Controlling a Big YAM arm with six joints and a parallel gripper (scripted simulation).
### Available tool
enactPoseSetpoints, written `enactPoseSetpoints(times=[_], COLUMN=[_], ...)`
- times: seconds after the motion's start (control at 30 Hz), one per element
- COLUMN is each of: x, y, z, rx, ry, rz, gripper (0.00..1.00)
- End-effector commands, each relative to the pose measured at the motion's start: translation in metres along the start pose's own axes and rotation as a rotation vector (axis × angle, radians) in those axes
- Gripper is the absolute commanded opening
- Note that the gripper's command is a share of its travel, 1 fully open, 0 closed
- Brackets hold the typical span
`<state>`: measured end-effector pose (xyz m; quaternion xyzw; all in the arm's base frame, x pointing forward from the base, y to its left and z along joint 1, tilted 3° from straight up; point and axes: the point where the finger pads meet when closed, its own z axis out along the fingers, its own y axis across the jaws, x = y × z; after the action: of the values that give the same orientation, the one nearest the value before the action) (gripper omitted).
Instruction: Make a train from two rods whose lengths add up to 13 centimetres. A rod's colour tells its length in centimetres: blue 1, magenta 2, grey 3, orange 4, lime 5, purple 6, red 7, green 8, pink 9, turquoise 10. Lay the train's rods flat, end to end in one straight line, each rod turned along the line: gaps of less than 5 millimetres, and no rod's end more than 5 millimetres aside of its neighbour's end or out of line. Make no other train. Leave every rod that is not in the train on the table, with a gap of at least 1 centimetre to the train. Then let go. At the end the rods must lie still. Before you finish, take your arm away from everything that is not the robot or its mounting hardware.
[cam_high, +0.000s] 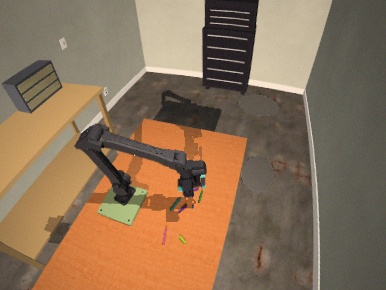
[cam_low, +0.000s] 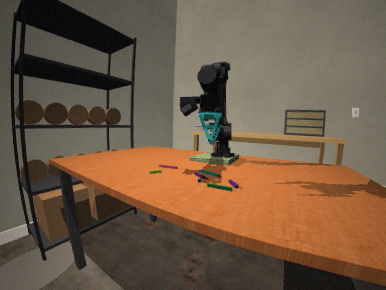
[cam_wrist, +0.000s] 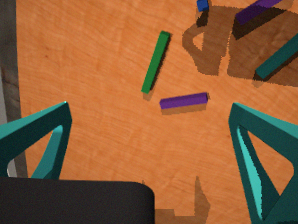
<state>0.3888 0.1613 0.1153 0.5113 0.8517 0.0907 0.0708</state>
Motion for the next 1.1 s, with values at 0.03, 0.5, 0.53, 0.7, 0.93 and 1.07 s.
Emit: enactPoseSetpoints(times=[0.03,0.5,0.53,0.7,0.93,1.07], x=[-0.003,-0.023,-0.027,-0.026,-0.045,-0.056], y=[0.017,-0.002,-0.003,-0.003,-0.034,-0.048], z=[-0.009,0.012,0.016,0.014,0.035,0.046], rx=[-0.036,0.046,0.056,0.053,0.161,0.212], ry=[-0.006,-0.024,-0.025,-0.025,-0.043,-0.055], rz=[0.009,0.119,0.125,0.122,0.225,0.291], gripper=[1.00,1.00,1.00,1.00,1.00,1.00])
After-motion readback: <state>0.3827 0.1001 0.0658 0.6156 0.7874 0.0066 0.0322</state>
